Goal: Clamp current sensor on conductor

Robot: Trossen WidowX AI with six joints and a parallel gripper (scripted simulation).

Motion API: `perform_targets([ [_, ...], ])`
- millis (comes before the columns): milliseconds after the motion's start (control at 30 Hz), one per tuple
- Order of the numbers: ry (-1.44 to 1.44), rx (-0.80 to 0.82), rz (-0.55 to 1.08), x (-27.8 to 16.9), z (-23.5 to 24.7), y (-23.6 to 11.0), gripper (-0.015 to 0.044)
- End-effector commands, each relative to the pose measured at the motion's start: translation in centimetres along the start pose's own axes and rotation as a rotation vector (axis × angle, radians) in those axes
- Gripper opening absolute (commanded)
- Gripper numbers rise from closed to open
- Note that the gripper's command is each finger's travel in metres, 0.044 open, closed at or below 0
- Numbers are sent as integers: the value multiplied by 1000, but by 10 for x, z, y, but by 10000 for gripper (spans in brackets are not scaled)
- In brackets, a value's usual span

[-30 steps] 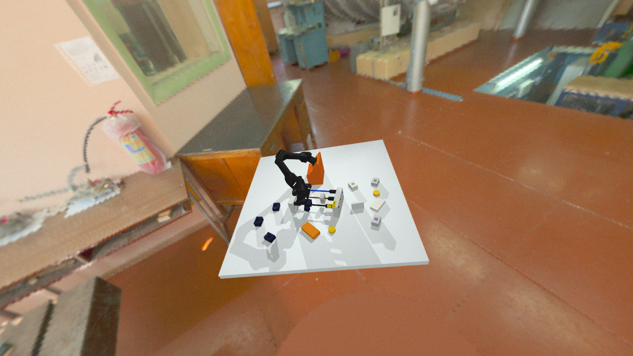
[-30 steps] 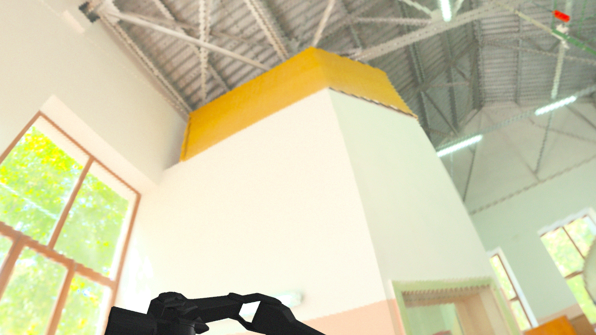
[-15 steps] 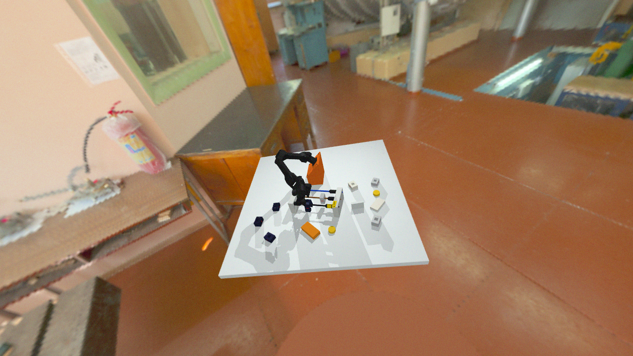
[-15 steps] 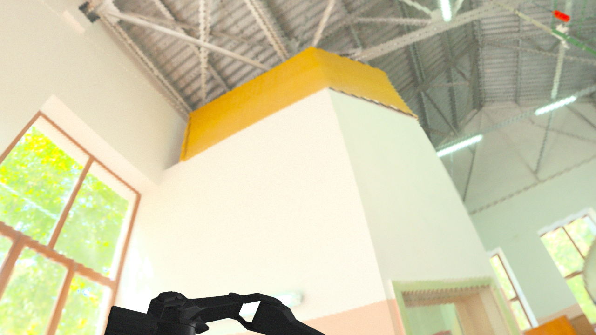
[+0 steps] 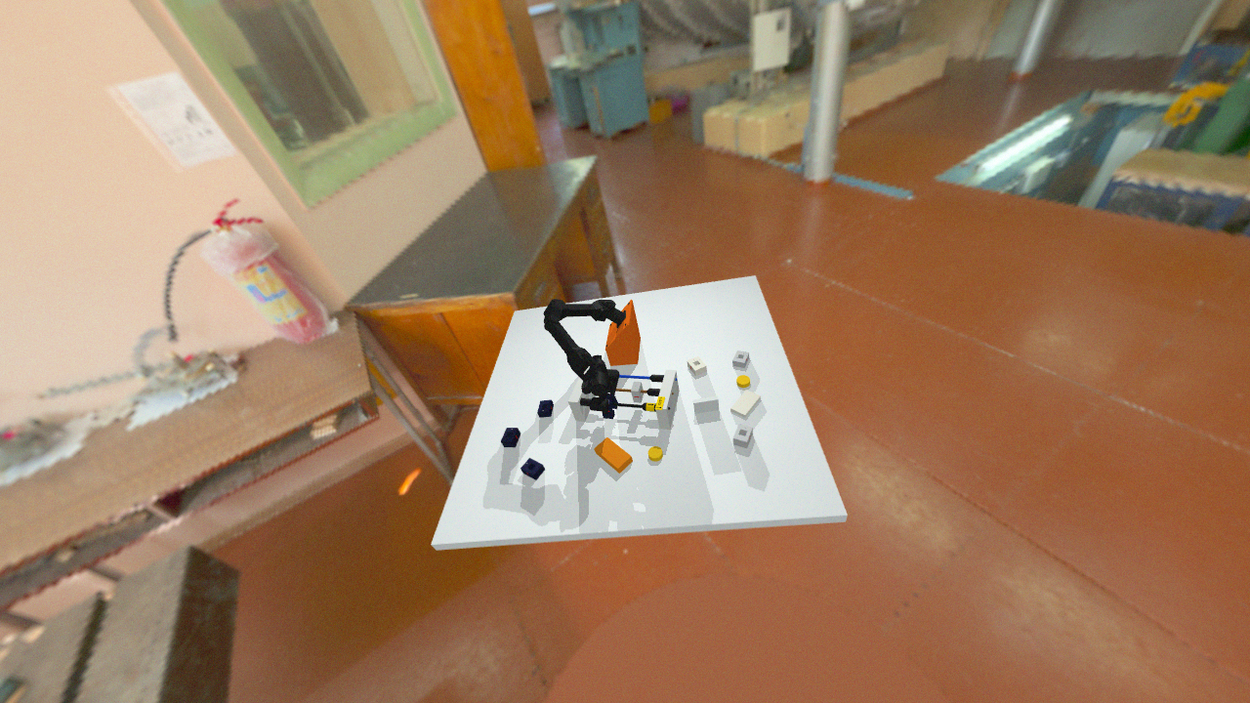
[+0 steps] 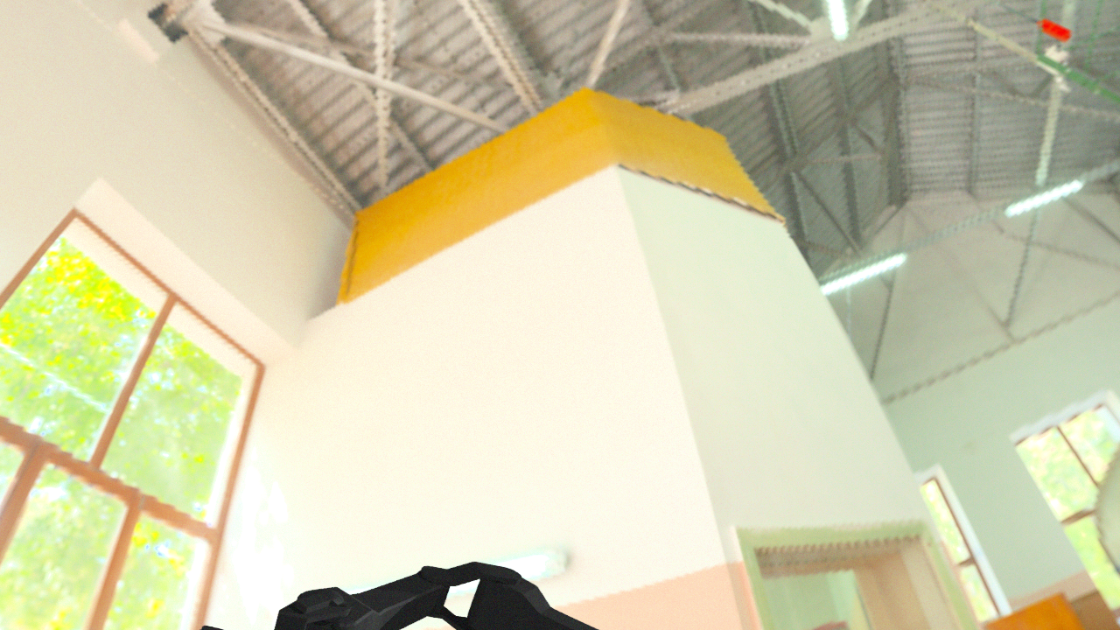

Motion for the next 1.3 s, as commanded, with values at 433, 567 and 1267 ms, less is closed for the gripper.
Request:
perform_targets([
  [433,-2,10,-3,0,1,22,440],
  [567,-2,10,-3,0,1,28,440],
  [1267,3,14,3,-1,2,26,320],
])
Point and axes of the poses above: the point midway between the two fingers, 35 mm back from their tips, its own y axis out along the fingers, its own z axis across the jaws, x = y × z, the point moved 3 cm from there along -y, back along the fingers, and after that the axes turned 8 degrees about y, right-handed, at the moved point
